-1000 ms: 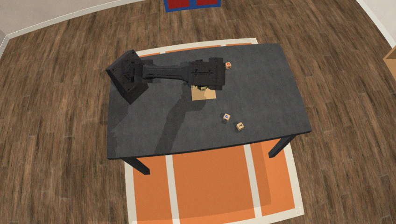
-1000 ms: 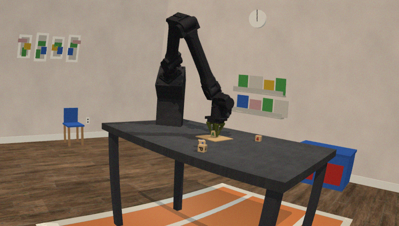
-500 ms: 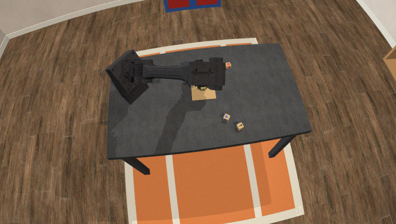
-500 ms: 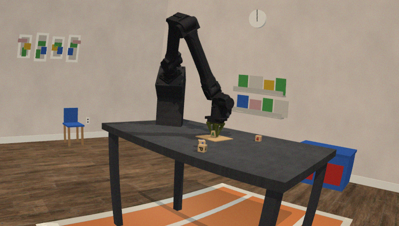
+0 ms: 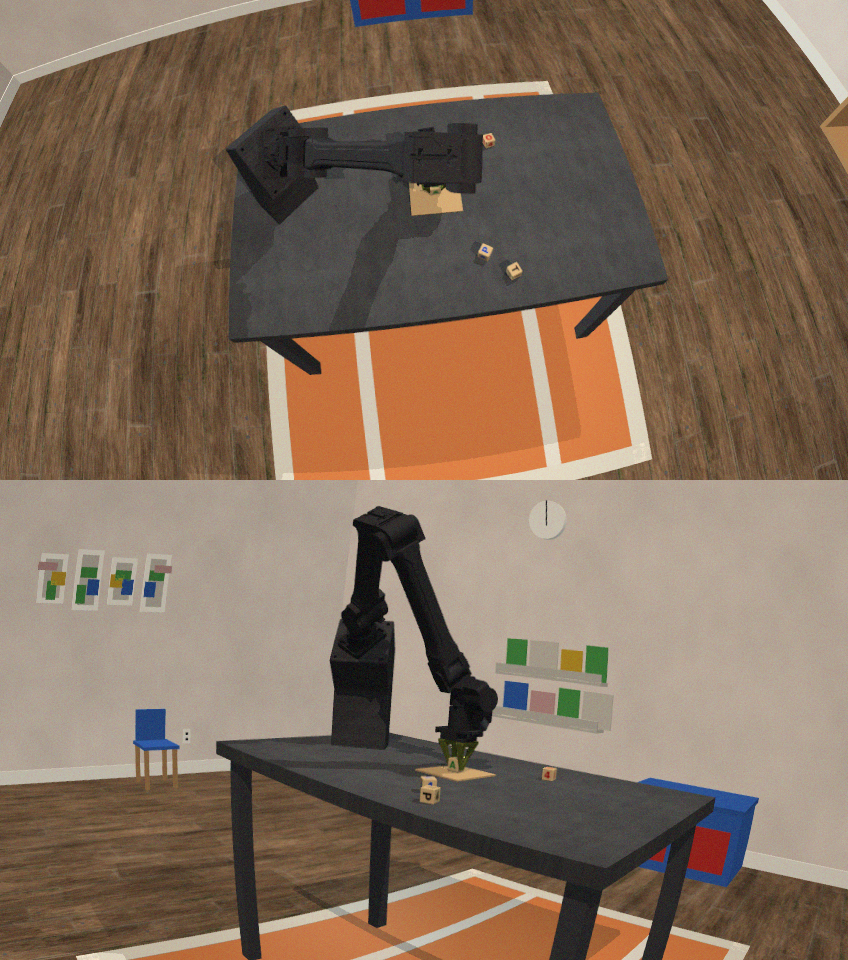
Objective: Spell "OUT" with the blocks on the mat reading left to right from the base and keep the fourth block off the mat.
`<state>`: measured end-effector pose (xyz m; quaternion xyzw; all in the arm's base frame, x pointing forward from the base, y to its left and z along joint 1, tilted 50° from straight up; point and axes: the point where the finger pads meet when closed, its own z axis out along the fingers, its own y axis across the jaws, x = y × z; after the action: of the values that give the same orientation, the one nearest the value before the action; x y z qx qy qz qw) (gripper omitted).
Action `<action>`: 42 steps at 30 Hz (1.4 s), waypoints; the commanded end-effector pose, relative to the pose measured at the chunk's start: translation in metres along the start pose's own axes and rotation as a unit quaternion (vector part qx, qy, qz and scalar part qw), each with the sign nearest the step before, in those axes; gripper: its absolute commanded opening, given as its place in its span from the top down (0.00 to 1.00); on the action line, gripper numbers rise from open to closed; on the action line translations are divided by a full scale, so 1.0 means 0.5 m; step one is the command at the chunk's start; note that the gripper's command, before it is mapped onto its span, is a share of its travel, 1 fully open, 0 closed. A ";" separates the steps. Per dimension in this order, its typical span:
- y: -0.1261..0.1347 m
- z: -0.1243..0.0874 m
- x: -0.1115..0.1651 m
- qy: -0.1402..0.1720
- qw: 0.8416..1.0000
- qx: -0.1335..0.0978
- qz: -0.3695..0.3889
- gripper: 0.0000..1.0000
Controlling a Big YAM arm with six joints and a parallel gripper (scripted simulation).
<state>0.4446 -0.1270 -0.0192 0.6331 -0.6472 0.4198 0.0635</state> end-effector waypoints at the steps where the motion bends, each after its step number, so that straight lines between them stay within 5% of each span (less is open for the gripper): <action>1: -0.011 -0.002 -0.011 -0.003 1.000 0.007 -0.009 0.75; 42: 0.002 -0.004 -0.021 -0.005 1.000 0.005 -0.016 0.75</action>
<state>0.4462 -0.1271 -0.0182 0.6330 -0.6468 0.4209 0.0629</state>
